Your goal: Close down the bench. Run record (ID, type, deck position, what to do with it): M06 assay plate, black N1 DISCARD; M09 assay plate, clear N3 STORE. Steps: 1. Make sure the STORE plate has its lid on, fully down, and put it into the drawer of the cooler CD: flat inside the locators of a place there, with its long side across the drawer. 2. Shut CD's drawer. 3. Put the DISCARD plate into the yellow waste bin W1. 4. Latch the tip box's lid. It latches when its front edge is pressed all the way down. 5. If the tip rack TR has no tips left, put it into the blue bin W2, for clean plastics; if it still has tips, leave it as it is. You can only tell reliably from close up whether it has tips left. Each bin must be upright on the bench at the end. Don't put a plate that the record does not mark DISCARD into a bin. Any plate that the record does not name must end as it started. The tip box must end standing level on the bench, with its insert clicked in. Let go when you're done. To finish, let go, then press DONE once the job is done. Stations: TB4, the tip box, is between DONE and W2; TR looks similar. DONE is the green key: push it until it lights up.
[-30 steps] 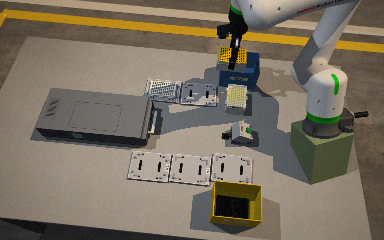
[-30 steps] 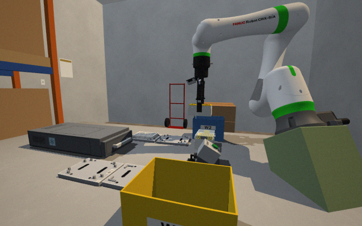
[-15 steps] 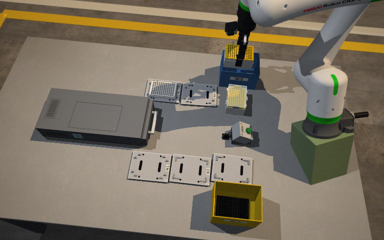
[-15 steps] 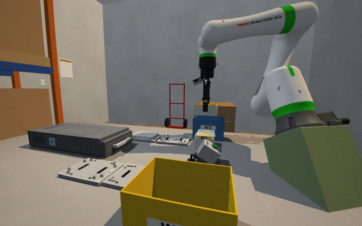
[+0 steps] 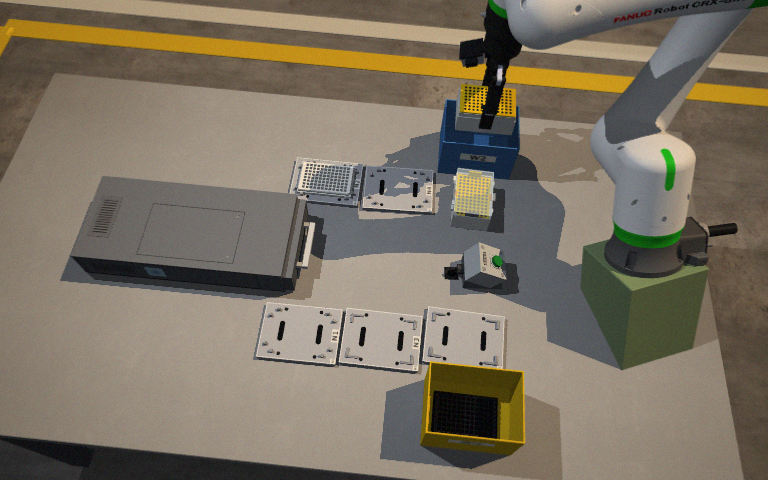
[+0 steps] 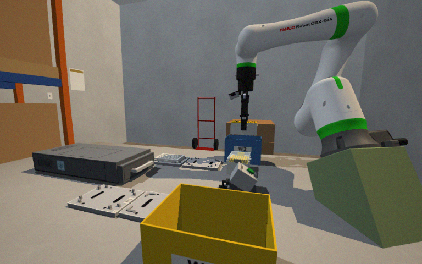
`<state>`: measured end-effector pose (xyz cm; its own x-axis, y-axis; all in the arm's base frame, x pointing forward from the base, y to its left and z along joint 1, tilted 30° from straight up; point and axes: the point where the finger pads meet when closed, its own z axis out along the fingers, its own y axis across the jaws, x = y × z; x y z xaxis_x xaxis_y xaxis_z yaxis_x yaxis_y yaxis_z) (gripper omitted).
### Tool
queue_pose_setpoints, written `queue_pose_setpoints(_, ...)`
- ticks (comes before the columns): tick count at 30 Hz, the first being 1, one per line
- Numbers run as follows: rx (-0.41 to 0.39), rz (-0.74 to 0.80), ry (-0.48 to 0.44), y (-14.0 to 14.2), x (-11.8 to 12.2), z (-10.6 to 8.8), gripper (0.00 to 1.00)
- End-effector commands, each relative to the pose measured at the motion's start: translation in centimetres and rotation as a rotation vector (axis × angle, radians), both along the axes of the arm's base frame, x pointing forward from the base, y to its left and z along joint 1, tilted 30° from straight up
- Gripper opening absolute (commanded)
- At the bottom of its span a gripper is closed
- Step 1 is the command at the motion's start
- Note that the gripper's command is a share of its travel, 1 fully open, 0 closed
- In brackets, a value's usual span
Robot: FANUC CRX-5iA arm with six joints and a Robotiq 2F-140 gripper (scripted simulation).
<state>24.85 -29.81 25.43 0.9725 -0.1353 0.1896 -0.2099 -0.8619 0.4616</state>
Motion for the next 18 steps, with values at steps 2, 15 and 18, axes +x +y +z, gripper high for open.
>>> queue_pose_setpoints(2,-0.001,0.0,-0.001,0.0,0.03,0.06,0.1)
queue_pose_setpoints(15,-0.001,0.0,-0.001,-0.2,0.07,-0.28,0.1)
queue_pose_setpoints(18,-0.001,0.0,-0.001,-0.4,0.11,-0.63,0.1)
